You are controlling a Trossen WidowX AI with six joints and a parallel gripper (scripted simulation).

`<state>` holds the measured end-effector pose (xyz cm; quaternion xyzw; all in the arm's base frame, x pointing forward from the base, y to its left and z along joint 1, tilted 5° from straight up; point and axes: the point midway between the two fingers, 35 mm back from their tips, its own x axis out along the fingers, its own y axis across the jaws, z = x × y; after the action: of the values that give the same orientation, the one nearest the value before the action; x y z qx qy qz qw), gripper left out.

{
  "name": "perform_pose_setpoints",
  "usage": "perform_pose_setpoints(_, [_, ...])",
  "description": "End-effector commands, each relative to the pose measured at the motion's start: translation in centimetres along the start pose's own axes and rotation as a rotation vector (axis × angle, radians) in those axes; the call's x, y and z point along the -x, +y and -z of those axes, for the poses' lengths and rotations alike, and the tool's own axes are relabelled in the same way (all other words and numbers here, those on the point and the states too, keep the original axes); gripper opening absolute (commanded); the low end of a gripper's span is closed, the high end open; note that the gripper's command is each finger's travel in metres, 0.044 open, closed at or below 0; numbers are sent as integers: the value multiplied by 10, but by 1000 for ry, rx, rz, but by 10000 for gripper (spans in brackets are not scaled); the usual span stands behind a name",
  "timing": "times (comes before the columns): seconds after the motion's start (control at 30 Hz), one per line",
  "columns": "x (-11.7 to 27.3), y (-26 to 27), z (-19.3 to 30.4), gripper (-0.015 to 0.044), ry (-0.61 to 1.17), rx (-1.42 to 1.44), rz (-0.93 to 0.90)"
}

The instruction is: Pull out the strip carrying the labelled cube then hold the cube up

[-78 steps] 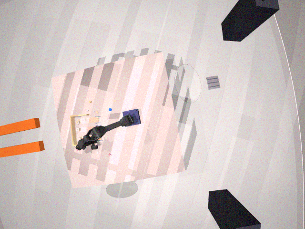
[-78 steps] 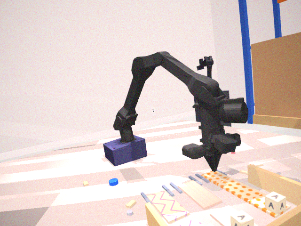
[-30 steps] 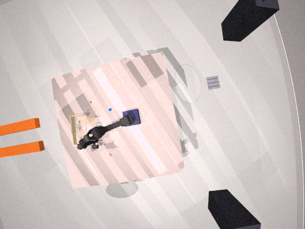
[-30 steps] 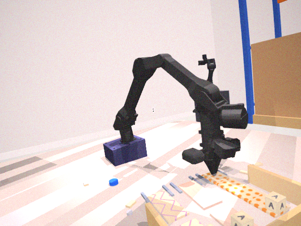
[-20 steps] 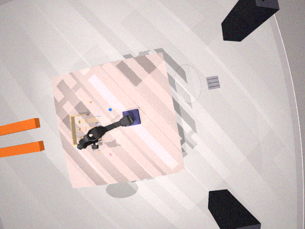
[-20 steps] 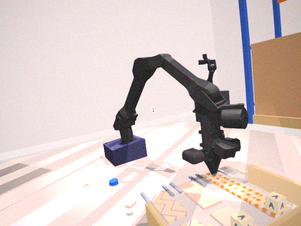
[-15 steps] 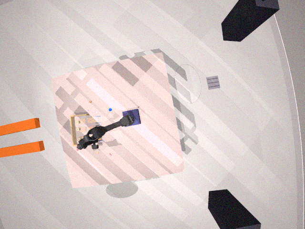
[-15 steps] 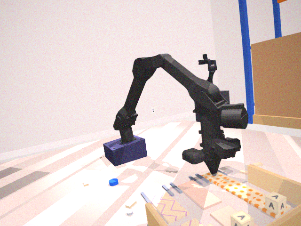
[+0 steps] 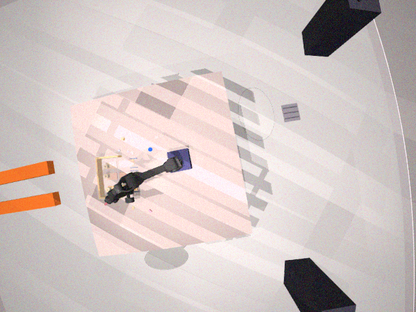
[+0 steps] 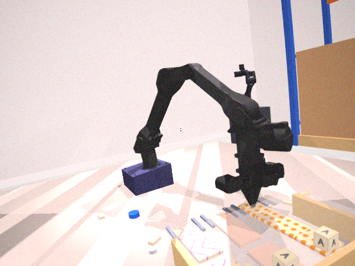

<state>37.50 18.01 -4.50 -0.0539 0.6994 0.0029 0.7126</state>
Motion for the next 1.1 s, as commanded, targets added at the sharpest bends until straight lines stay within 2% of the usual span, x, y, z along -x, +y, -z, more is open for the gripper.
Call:
perform_pose_setpoints(0.0, [-4, 1, 0, 0, 3, 4, -2])
perform_pose_setpoints(0.37, [-5, 1, -1, 0, 3, 4, -2])
perform_pose_setpoints(1.07, [-6, 2, 32, 0, 6, 4, -2])
